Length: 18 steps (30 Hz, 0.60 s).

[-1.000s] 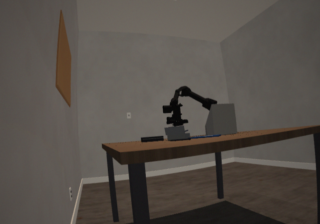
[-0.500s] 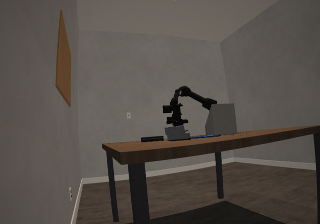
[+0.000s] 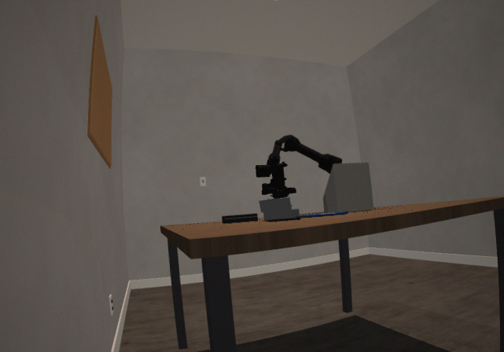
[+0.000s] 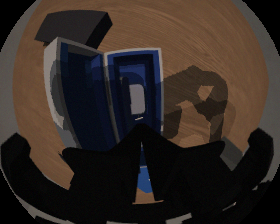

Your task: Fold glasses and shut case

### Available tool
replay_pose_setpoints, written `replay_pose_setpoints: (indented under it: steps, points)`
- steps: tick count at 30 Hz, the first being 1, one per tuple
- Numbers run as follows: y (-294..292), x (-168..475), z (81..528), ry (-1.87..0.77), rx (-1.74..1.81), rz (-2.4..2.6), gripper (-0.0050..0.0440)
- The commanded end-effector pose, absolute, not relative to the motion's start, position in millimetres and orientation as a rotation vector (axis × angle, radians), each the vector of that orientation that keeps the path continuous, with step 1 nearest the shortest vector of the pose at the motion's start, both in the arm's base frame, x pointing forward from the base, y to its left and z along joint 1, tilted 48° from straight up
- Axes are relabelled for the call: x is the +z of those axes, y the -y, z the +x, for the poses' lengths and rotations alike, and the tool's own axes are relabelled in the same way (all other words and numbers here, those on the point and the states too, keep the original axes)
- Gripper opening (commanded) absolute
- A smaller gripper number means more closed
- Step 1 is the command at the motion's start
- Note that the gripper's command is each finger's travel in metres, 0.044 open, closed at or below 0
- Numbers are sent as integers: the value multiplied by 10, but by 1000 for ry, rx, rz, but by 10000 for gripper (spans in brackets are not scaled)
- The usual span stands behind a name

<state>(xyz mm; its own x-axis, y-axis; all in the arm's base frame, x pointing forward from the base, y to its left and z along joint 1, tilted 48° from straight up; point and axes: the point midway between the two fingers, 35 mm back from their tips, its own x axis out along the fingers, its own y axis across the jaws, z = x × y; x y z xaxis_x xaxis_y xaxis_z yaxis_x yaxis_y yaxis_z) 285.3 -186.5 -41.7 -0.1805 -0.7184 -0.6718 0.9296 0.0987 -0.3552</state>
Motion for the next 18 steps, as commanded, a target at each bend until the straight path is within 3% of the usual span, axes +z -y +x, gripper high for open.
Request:
replay_pose_setpoints:
  steps: [1,18]
  points:
    - [1828,-479,2885,-914,-1510,306,0]
    - [1716,-588,2847,-914,-1510,306,0]
